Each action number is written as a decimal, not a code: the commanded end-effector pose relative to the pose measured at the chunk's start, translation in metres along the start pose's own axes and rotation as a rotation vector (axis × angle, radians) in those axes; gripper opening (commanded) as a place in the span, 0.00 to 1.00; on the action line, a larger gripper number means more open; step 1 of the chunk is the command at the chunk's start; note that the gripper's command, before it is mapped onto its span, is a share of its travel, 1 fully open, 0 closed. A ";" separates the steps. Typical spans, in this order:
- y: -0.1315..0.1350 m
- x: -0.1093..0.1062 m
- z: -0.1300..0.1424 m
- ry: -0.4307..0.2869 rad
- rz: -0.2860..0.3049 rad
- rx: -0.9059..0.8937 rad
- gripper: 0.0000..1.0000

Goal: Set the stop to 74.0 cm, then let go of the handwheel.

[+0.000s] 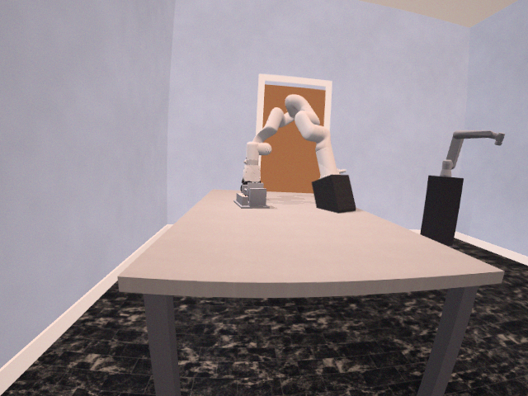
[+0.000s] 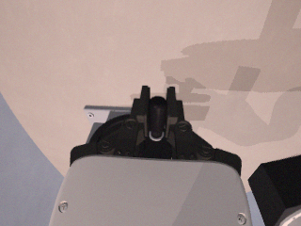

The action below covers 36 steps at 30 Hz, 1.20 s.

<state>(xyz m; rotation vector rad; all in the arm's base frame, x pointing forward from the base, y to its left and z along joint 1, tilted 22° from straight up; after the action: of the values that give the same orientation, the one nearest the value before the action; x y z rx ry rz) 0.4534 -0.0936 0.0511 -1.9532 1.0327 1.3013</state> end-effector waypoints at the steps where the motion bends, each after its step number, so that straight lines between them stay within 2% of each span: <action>1: 0.001 -0.003 0.000 0.000 0.000 -0.001 0.06; 16: 0.003 -0.023 0.000 0.000 0.000 -0.001 0.06; 36: -0.005 -0.038 -0.001 0.001 0.000 -0.001 0.06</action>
<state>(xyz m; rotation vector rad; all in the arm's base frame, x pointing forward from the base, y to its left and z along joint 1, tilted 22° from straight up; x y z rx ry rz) 0.4467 -0.0827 0.0844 -1.9500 1.0371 1.3045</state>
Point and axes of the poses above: the point where the finger pads meet when closed, its own x axis out along the fingers, its own y axis across the jaws, z = x × y, the point moved 2 cm from there along -x, back along the fingers, and after that the axes turned 10 degrees about -x, right-handed, at the moved point
